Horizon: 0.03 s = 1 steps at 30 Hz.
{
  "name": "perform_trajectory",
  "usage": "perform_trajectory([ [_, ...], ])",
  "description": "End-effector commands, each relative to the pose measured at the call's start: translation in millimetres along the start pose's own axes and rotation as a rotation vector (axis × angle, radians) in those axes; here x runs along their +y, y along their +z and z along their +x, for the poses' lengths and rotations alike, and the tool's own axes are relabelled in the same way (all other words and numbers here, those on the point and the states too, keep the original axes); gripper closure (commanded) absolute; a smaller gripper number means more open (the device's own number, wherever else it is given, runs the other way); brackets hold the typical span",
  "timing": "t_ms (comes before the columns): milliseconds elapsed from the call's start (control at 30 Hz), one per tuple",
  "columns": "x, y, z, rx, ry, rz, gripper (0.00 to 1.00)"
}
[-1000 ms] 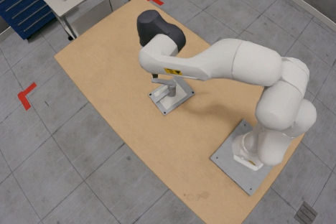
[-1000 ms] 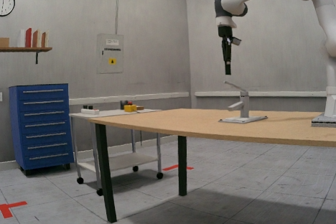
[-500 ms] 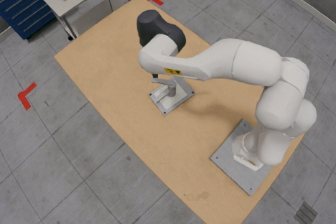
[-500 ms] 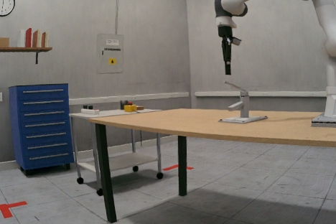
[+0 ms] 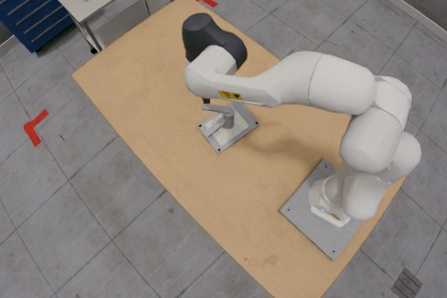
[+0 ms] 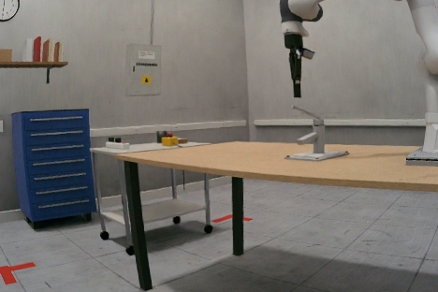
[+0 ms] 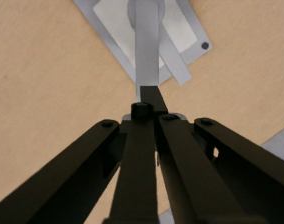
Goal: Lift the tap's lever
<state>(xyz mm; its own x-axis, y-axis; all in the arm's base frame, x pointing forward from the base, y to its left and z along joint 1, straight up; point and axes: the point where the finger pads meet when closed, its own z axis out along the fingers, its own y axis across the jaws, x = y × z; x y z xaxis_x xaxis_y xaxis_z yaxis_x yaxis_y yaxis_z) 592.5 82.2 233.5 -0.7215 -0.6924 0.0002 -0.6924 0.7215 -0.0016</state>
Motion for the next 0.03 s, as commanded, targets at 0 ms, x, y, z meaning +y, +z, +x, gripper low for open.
perform_trajectory([
  [0,0.6,-0.2,1.1,0.004,0.004,0.000,0.90],
])
